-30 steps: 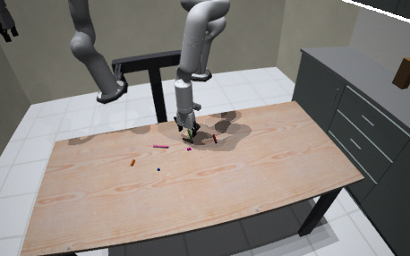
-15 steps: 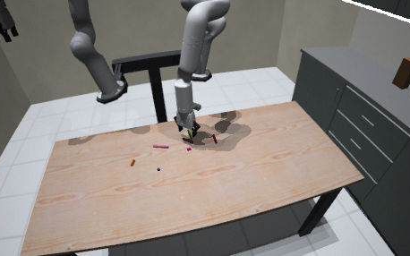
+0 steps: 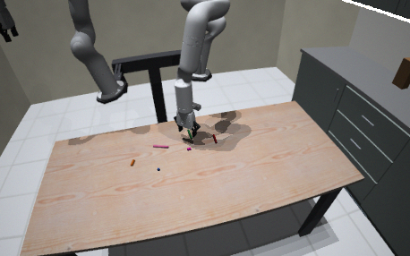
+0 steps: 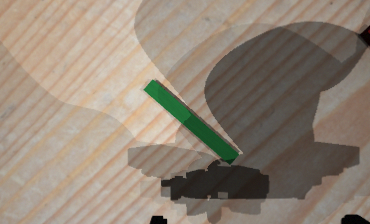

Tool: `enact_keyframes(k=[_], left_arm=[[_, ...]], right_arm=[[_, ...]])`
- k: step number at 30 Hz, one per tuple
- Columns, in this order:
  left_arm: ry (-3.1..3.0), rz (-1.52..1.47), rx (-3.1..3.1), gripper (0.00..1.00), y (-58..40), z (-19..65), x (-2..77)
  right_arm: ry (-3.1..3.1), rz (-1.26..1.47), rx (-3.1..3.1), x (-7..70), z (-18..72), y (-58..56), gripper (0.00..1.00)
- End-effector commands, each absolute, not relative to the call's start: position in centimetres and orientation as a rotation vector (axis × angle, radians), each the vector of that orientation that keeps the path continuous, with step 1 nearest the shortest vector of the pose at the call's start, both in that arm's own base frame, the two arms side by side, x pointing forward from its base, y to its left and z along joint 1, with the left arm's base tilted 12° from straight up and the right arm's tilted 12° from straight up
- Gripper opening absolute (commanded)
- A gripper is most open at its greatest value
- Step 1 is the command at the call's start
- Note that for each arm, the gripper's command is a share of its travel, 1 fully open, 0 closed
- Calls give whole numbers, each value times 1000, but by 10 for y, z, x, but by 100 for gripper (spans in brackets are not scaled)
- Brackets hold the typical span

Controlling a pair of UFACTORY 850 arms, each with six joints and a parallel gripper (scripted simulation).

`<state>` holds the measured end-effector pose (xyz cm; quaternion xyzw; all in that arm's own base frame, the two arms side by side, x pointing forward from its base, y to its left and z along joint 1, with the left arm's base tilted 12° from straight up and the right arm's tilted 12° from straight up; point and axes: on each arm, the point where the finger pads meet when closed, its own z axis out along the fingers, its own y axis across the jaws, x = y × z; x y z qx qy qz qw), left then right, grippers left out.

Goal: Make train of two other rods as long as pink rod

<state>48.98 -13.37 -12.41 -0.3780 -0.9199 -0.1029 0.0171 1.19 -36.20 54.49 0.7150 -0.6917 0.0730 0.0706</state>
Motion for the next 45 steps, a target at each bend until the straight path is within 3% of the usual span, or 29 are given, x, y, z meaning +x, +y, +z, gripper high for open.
enact_keyframes(k=[1, 39, 45], left_arm=[[-2860, -320, -1175, 100, -134, -124, 491], [-2852, -320, -1192, 100, -133, -123, 491], [-2696, -312, -1470, 100, -122, -121, 491]], right_arm=[[-2080, 221, 2149, 12, 546, -362, 100], [-2080, 221, 2149, 12, 546, -362, 100], [-2080, 221, 2149, 12, 546, -362, 100]])
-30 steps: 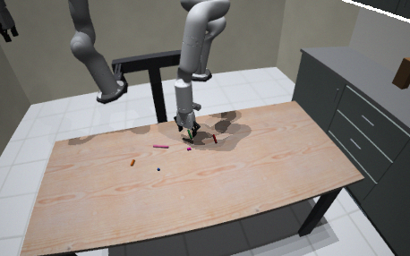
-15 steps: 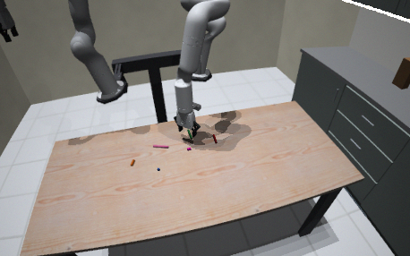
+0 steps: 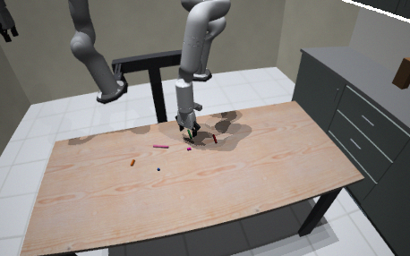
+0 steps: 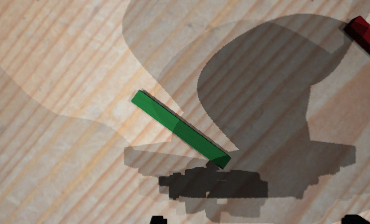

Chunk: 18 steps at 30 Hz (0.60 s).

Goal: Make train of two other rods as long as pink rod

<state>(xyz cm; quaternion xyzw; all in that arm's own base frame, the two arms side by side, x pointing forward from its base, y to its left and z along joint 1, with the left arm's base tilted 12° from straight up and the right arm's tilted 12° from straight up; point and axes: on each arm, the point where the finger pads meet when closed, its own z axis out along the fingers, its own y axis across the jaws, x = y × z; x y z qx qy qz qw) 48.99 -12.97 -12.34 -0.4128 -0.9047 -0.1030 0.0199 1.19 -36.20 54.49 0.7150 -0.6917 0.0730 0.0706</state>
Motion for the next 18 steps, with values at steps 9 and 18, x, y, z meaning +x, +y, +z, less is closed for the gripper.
enact_keyframes(k=[9, 18], left_arm=[[-2441, -297, -1819, 100, -108, -119, 491], [-2167, -277, -2106, 100, -94, -117, 490]], right_arm=[[-2080, 221, 2149, 12, 546, -362, 100], [-2080, 221, 2149, 12, 546, -362, 100]])
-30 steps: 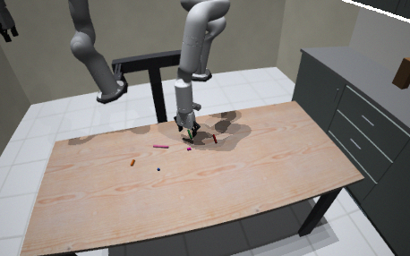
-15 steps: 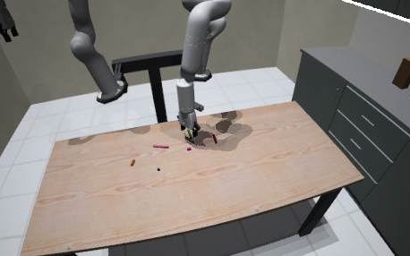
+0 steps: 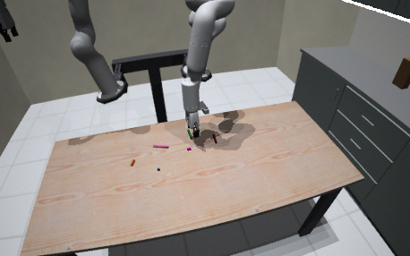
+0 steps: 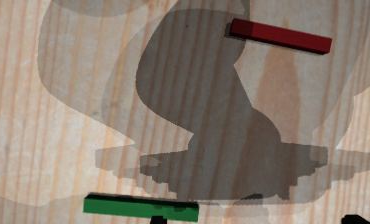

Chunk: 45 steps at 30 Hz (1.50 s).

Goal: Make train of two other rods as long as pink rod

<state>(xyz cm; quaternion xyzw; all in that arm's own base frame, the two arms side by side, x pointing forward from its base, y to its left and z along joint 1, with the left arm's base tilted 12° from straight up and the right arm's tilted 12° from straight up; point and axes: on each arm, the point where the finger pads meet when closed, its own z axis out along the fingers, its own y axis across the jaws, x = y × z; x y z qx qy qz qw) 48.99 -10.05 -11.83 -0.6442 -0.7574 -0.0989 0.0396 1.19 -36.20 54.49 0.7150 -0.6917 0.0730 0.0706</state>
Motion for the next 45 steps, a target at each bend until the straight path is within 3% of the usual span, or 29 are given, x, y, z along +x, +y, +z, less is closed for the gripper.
enact_keyframes(k=[1, 25, 45], left_arm=[[-2132, -274, -2138, 100, -93, -116, 490], [-1218, -193, -2710, 100, -57, -110, 487], [-1143, -186, -2739, 100, -54, -109, 486]], right_arm=[[-2080, 221, 2149, 12, 546, -362, 100], [-2080, 221, 2149, 12, 546, -362, 100], [-2080, 221, 2149, 12, 546, -362, 100]])
